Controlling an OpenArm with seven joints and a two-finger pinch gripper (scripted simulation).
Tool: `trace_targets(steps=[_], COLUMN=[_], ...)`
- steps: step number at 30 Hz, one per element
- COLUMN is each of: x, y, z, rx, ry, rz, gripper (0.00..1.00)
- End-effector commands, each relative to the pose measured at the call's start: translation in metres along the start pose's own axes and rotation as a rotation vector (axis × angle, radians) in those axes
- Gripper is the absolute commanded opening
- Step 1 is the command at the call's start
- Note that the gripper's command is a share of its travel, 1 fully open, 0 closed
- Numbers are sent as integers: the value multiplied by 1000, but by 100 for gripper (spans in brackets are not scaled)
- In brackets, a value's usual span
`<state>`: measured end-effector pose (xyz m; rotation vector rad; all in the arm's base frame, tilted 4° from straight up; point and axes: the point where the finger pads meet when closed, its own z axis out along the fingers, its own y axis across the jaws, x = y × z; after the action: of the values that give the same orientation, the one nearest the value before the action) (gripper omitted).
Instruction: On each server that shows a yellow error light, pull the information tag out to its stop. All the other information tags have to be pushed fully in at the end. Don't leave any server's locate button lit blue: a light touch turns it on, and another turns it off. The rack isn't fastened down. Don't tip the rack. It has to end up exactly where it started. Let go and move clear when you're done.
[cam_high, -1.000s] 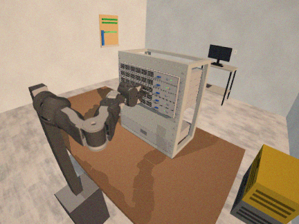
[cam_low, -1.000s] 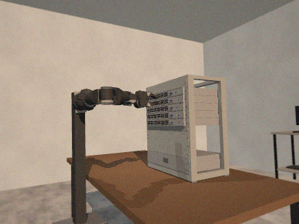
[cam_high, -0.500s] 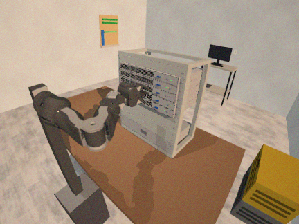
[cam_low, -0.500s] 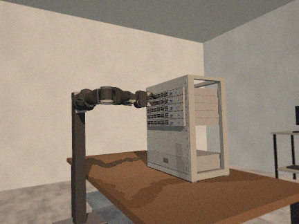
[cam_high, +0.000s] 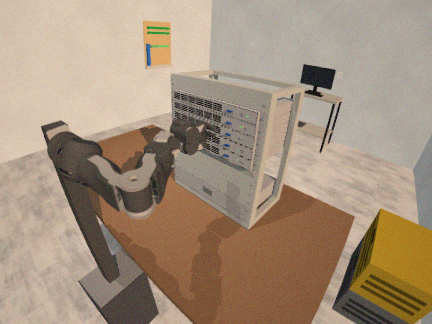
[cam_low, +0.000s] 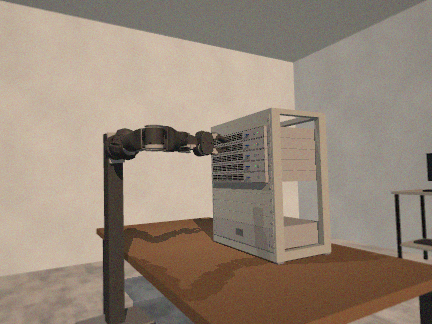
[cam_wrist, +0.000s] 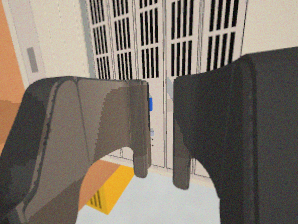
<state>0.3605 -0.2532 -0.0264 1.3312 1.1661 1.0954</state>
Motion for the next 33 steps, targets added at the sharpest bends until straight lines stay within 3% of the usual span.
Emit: trace_targets(steps=[1, 33], x=[0, 0], y=[1, 1], z=[0, 3], rx=[-6, -5], ry=[1, -1], rz=[0, 1], gripper=[10, 10])
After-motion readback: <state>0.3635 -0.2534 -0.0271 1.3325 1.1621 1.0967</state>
